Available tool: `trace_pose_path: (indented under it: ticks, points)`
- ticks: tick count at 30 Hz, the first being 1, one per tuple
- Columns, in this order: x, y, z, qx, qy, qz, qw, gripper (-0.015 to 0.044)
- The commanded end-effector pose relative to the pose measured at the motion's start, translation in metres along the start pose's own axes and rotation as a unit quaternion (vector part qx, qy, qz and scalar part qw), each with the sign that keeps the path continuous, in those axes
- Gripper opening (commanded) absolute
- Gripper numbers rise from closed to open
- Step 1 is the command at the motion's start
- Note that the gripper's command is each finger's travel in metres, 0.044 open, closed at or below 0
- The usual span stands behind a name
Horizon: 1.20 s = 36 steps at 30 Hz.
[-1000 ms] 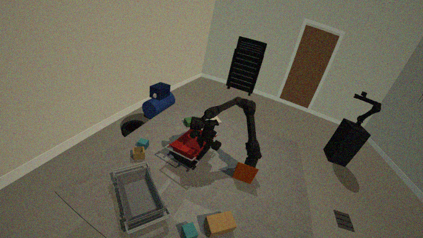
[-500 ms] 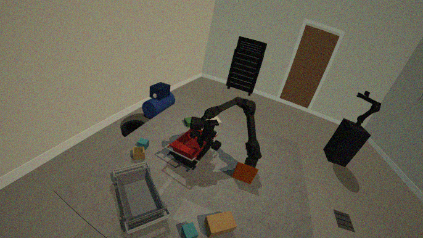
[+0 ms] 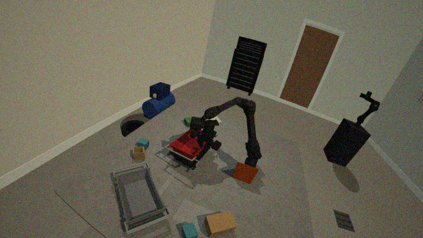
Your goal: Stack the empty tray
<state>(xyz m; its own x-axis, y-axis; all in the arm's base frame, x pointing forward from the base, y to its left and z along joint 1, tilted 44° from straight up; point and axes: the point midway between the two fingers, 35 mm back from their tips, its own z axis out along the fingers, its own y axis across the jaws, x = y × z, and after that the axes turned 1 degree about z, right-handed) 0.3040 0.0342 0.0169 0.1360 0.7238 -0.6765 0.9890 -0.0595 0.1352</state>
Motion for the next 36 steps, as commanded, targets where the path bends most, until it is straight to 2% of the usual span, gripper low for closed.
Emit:
trace_pose_path:
  ticks: [1, 14, 36]
  points:
    - [-0.0042, -0.0052, 0.0079, 0.019, -0.001, -0.001, 1.000, 0.0000]
    - [-0.0042, -0.0052, 0.0079, 0.019, -0.001, -0.001, 1.000, 0.0000]
    - [-0.0042, -0.0052, 0.0079, 0.019, -0.001, -0.001, 1.000, 0.0323]
